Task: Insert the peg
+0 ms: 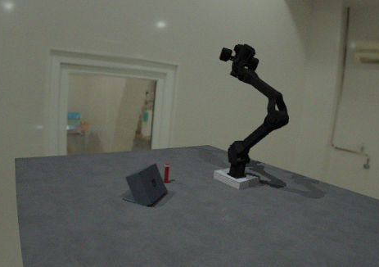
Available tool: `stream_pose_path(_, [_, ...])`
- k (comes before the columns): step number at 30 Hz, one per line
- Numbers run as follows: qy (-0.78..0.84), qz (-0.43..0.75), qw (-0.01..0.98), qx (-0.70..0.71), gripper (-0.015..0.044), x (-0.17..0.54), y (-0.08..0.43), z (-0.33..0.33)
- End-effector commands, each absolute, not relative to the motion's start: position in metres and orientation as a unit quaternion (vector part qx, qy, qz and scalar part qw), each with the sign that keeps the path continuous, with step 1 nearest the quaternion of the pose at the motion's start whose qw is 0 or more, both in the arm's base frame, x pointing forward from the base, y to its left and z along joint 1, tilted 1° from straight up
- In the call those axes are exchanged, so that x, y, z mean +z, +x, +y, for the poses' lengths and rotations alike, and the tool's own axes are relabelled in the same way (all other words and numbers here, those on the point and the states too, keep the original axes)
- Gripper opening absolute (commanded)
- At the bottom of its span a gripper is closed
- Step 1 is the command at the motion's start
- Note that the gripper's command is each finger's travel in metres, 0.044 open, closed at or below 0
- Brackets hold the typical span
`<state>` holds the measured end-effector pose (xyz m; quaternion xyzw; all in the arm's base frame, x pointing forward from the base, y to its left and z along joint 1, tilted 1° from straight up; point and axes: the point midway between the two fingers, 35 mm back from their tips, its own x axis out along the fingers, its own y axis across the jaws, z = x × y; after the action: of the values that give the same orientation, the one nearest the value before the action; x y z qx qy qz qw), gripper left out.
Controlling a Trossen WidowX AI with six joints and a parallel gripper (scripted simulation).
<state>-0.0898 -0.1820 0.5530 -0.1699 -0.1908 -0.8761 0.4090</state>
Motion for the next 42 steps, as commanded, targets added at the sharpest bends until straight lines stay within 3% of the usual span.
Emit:
stream_pose_path(1, [-0.170, -0.190, 0.410, -0.876, 0.0426, 0.553, -0.089, -0.183])
stream_pose_path(26, [-0.104, 0.003, 0.626, -0.773, 0.0440, 0.477, 0.020, -0.301])
stream_pose_path(42, [-0.048, 0.128, 0.732, -0.668, 0.0440, 0.400, 0.113, -0.333])
